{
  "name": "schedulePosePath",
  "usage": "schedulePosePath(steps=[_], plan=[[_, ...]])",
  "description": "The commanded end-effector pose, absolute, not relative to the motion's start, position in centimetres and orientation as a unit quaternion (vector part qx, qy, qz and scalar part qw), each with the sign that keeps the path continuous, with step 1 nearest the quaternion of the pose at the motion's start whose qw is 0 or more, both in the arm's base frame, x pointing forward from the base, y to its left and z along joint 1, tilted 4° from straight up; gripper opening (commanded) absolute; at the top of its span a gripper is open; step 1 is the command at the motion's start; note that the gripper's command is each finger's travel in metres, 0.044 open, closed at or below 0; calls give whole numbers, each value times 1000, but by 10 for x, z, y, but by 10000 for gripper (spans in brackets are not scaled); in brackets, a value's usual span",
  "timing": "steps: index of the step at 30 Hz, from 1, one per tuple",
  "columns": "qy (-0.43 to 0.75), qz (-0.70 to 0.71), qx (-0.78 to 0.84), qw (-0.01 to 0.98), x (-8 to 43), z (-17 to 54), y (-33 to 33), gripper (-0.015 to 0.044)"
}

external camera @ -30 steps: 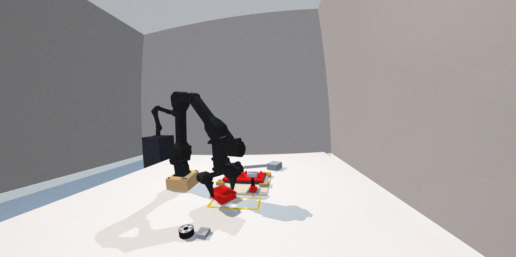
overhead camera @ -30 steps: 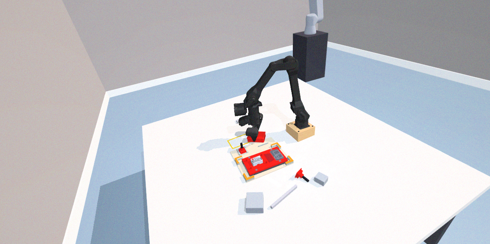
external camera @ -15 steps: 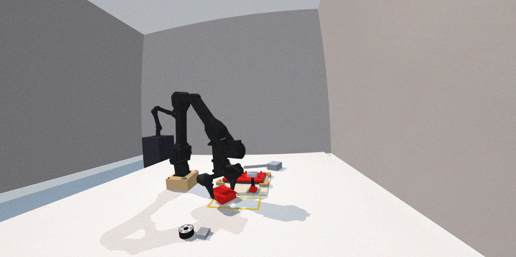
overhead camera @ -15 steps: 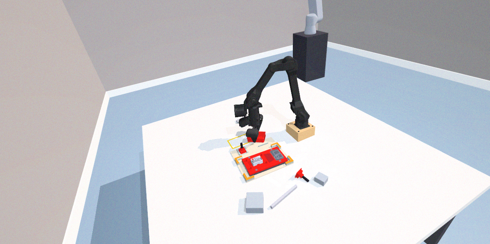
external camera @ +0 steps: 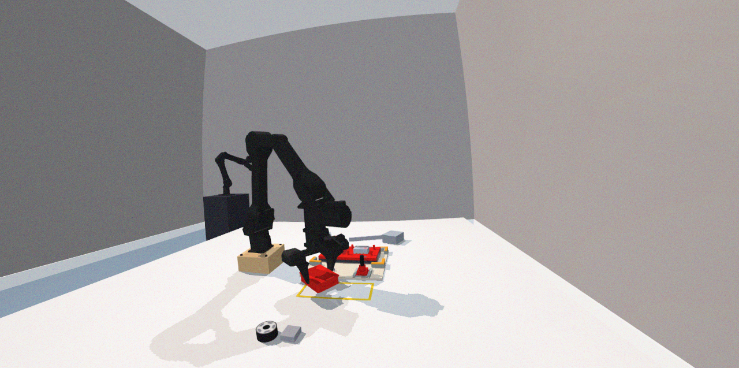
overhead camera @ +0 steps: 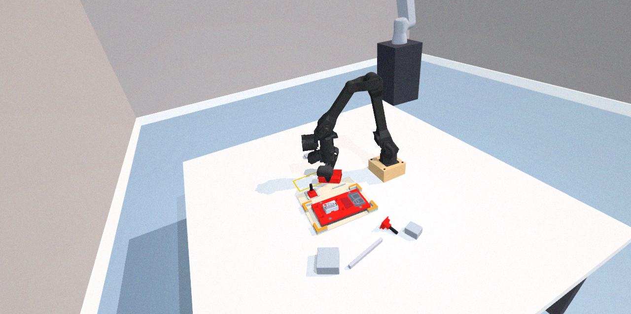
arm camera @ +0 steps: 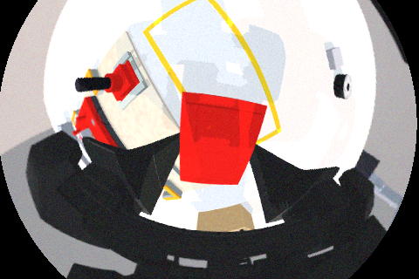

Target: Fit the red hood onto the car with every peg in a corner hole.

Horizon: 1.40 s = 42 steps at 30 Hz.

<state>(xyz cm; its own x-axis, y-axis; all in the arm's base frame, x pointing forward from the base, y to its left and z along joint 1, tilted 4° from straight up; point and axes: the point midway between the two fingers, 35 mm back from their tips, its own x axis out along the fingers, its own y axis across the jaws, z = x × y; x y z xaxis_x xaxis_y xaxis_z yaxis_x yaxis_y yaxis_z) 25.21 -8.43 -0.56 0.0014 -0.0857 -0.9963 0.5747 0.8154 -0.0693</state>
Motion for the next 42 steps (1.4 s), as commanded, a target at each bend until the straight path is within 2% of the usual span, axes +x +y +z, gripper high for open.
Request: schedulePosePath(steps=[1,10,11,28,42], plan=[[664,-242,184,683,252,-5,-84,249],[664,-242,184,683,252,14,-83,12],[664,-242,184,683,252,18,-82,0],[664,-241,184,683,253,85,-77,0],[678,-203,146,691,271,81,-53,0]])
